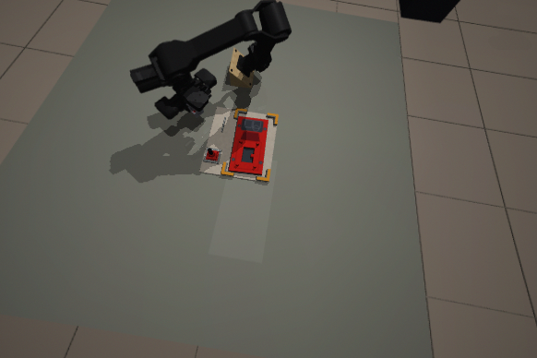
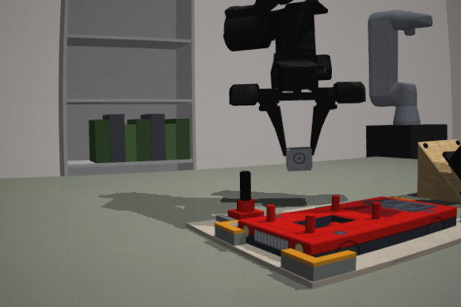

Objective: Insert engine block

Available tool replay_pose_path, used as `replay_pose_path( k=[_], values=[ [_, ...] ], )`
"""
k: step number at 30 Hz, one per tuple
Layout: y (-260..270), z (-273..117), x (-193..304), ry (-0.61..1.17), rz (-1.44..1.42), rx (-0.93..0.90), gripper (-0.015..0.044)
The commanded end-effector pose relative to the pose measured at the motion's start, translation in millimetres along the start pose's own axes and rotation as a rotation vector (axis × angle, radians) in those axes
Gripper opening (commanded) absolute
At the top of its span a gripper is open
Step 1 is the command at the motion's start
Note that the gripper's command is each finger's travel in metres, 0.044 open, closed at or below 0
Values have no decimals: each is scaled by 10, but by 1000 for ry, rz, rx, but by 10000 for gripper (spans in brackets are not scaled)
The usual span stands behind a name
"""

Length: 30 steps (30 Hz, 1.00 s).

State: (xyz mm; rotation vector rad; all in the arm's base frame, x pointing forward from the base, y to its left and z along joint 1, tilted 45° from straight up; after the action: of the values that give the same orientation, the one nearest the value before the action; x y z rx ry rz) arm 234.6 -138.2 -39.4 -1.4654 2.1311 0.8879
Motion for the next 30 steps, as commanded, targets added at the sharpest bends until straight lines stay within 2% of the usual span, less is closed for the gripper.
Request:
replay_pose_path(
  k=[1,19,30],
  values=[
    [-13,-166,15,7,-6,5,0],
    [60,-736,-5,6,-6,3,0],
    [-28,-714,-180,21,63,5,0]
  ],
)
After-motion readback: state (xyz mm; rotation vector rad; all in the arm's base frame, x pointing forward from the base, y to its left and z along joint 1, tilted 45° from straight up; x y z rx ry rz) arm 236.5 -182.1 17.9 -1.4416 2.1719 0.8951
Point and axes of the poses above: the point midway between the two fingers, 35 mm back from their tips, its own z axis out along the fingers, its own y axis across the jaws, x = y × z, the point moved 1 cm from there along -z, back along the fingers, and after that the axes turned 12 degrees about -z, right-handed, at the moved point
